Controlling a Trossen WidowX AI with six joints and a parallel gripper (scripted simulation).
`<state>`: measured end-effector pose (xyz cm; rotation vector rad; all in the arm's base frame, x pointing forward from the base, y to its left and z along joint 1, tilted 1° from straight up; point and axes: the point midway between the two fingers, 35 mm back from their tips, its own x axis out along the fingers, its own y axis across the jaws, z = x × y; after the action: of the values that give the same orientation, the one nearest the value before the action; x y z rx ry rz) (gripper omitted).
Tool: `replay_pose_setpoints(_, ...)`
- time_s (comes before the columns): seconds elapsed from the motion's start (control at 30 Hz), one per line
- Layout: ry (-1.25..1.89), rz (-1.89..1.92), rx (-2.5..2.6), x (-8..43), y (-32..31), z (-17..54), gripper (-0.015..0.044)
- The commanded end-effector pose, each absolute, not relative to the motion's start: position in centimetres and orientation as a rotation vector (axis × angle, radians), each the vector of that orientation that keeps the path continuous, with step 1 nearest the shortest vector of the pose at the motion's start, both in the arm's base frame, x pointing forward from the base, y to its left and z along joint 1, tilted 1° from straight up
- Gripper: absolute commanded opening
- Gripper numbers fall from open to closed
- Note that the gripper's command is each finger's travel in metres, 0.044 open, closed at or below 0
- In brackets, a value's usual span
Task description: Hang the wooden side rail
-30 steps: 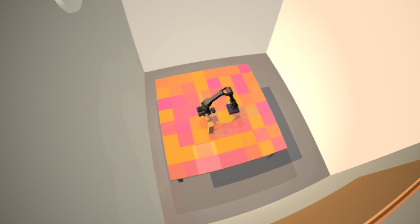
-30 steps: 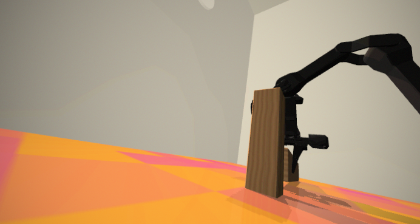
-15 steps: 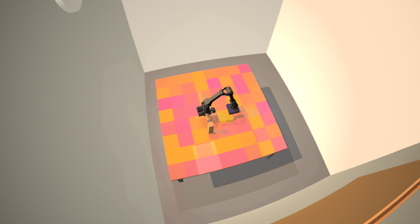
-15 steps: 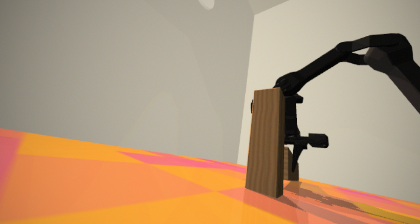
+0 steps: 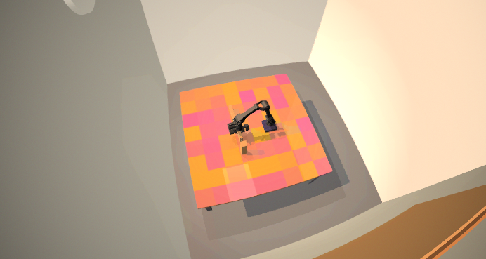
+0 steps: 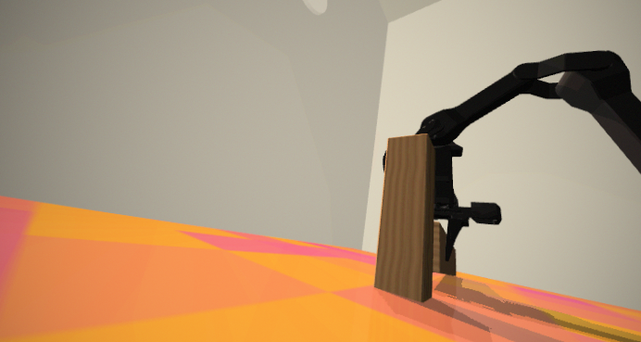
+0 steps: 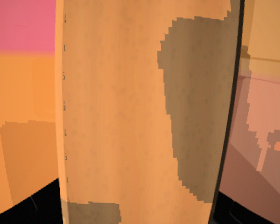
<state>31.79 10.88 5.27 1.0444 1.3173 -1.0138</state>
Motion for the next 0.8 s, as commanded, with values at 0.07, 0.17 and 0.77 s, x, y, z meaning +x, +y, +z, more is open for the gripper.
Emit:
replay_pose_setpoints(0.07, 1.308, -1.002, 1.047, 32.08, 10.92, 5.78, 0.0)
replay_pose_setpoints(0.17, 1.308, -1.002, 1.047, 32.08, 10.92, 5.83, 0.0)
replay_pose_setpoints(0.77, 1.308, -1.002, 1.047, 32.23, 11.14, 5.67, 0.0)
